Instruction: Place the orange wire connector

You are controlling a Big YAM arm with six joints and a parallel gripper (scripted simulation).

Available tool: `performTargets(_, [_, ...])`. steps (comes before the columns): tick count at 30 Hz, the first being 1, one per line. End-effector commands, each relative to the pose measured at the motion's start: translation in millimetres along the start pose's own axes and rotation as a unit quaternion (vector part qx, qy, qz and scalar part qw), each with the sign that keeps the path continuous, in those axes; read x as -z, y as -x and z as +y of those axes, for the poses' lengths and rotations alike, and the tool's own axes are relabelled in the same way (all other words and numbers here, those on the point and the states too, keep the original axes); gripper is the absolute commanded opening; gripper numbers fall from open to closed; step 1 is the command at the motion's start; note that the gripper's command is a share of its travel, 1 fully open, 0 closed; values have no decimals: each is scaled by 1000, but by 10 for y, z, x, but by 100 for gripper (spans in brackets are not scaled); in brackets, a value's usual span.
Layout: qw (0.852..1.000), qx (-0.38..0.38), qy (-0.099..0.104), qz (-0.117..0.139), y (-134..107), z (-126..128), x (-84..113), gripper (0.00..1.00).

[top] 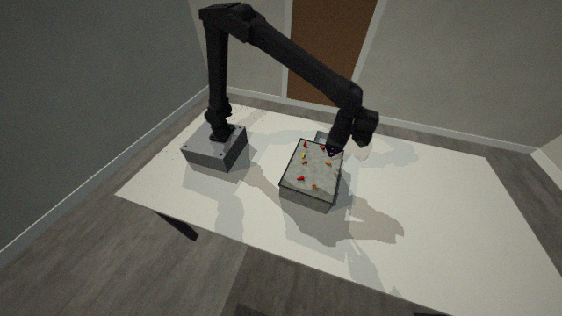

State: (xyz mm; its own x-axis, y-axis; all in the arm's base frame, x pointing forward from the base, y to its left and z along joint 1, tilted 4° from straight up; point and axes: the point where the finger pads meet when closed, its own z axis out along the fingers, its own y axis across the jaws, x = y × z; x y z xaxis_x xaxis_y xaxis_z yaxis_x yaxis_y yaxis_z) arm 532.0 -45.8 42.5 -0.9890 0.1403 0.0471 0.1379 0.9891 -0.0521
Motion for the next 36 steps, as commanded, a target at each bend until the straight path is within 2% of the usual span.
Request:
performTargets(1, [1000,0,1,-23,211,96,58,25])
performTargets(3, [1000,1,1,-23,217,97,25,25])
performTargets(8, [1000,2,0,-11,129,70,-402,25])
performTargets(14, [1000,2,0,-7,92,47,-476,25])
performTargets(25, [999,1,2,-39,266,26,-198,25])
performTargets(36, [999,1,2,-46,296,21,-128,25])
